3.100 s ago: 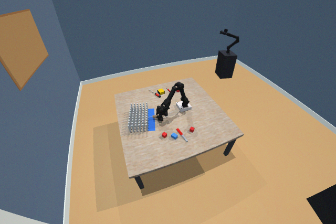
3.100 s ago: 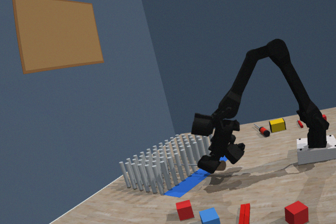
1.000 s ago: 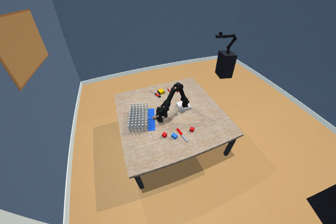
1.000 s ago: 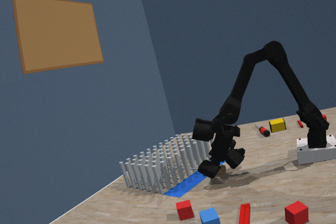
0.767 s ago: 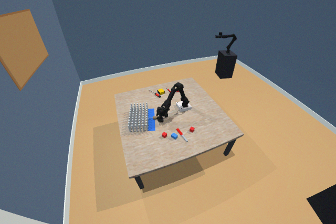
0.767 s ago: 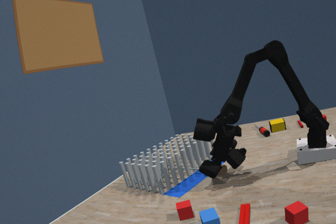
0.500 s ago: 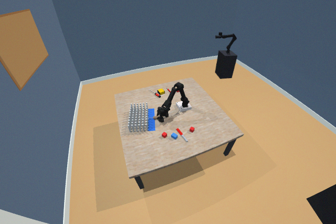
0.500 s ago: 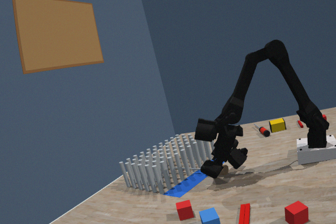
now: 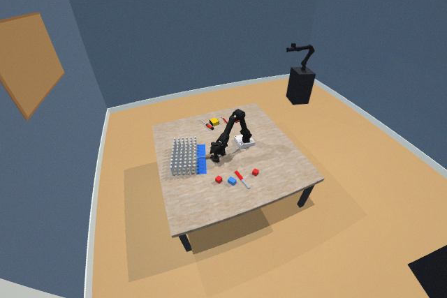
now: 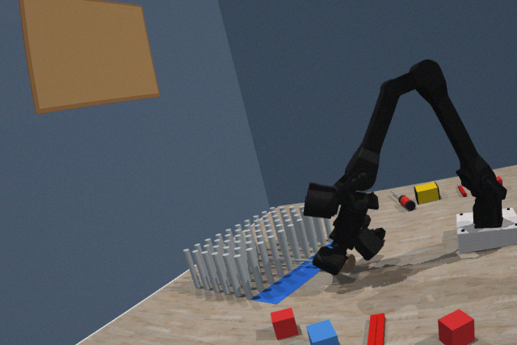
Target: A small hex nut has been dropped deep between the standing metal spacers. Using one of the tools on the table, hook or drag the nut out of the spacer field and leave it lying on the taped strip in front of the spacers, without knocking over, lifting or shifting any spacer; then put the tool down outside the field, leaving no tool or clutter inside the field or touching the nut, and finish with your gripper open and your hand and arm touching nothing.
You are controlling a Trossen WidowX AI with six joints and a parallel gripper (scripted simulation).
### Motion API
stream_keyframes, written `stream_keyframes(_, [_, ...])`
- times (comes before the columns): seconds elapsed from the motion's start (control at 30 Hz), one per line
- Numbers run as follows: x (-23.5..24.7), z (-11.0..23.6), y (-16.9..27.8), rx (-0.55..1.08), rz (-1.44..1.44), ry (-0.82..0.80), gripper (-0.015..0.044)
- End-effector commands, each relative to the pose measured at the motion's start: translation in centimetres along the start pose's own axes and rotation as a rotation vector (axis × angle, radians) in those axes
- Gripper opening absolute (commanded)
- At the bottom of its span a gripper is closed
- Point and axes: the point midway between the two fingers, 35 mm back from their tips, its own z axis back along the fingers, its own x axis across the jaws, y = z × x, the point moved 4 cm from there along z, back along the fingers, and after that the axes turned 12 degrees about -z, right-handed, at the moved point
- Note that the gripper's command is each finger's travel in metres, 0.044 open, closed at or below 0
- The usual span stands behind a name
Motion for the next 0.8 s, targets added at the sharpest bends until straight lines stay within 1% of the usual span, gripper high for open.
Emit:
stream_keyframes(0.0, [0.1, 0.3, -0.3, 0.002, -0.001, -0.002, 0.0])
stream_keyframes(0.77, [0.4, 1.3, -1.8, 0.001, -0.001, -0.001, 0.0])
